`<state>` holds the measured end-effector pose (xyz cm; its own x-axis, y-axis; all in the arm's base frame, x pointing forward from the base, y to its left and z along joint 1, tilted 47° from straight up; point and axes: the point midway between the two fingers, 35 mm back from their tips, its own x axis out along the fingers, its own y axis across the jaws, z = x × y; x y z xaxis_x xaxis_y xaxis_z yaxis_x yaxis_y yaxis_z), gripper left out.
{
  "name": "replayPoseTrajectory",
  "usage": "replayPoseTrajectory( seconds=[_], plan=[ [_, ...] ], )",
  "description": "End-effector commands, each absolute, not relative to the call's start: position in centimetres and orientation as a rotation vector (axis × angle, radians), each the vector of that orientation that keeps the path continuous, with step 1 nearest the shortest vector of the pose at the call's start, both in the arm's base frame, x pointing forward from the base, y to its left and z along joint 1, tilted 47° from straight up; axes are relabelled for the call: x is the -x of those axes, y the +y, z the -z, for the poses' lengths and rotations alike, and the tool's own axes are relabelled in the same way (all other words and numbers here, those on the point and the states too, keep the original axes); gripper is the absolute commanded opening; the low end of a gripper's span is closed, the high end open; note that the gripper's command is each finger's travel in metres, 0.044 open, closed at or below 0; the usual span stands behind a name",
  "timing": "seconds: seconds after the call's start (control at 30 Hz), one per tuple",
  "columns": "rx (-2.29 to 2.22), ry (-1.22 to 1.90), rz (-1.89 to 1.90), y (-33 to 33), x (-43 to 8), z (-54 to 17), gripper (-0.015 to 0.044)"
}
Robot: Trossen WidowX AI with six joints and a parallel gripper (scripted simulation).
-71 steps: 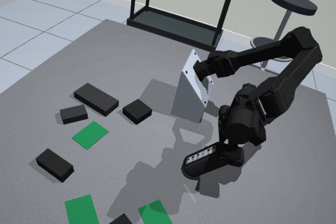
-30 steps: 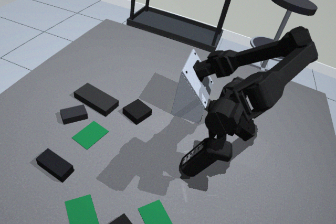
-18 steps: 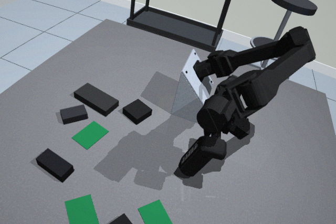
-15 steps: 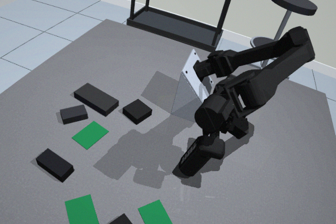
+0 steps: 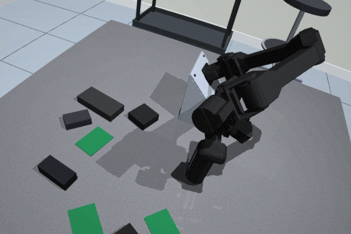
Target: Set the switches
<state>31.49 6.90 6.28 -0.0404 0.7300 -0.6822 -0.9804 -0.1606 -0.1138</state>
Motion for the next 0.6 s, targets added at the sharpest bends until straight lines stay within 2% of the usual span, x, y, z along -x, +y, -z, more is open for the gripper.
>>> replayPoseTrajectory(
  seconds=[0.0, 0.57],
  plan=[
    [0.735, 0.462, -1.616, 6.9, -31.4, -5.5, 0.0338],
    [0.735, 0.462, -1.616, 6.0, -31.7, -4.4, 0.0338]
  ],
)
